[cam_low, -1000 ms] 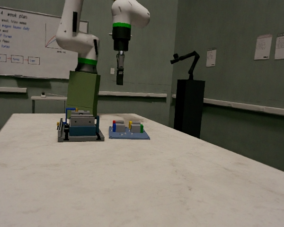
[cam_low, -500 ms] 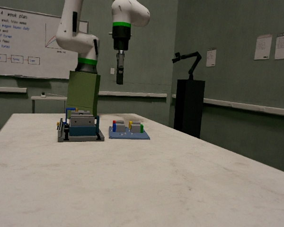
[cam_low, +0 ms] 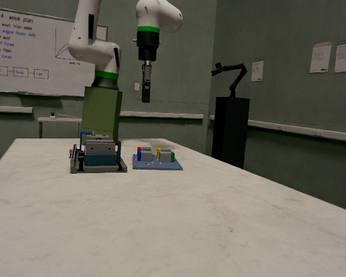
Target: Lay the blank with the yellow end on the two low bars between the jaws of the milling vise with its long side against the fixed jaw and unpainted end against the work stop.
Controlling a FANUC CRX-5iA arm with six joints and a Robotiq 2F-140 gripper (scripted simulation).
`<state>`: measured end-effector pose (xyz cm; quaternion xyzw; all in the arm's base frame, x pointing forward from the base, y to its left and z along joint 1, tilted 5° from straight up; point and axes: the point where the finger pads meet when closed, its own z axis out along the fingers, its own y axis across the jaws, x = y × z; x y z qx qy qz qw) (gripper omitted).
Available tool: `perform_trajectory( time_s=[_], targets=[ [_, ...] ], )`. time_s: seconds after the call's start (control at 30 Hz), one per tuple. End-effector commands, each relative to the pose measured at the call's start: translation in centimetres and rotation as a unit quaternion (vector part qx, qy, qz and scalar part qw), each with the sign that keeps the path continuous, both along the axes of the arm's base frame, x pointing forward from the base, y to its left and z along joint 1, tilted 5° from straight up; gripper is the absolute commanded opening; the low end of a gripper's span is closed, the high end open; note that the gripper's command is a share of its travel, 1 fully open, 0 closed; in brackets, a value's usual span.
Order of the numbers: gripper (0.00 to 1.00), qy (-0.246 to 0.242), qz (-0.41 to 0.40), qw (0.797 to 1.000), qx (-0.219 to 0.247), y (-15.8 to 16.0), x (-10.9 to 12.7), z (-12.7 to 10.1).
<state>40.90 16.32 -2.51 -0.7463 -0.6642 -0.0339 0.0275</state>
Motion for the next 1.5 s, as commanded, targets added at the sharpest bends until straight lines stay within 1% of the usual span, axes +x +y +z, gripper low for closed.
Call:
perform_trajectory(
  time_s=[0.0,0.47,1.47],
  targets=[
    [1.00,-0.001,0.000,1.000,0.000,-0.1,0.1,0.1],
    [1.00,-0.001,0.000,1.000,0.000,-1.2,-0.1,0.3],
    [1.00,-0.001,0.000,1.000,0.000,-1.2,-0.1,0.3]
  ],
)
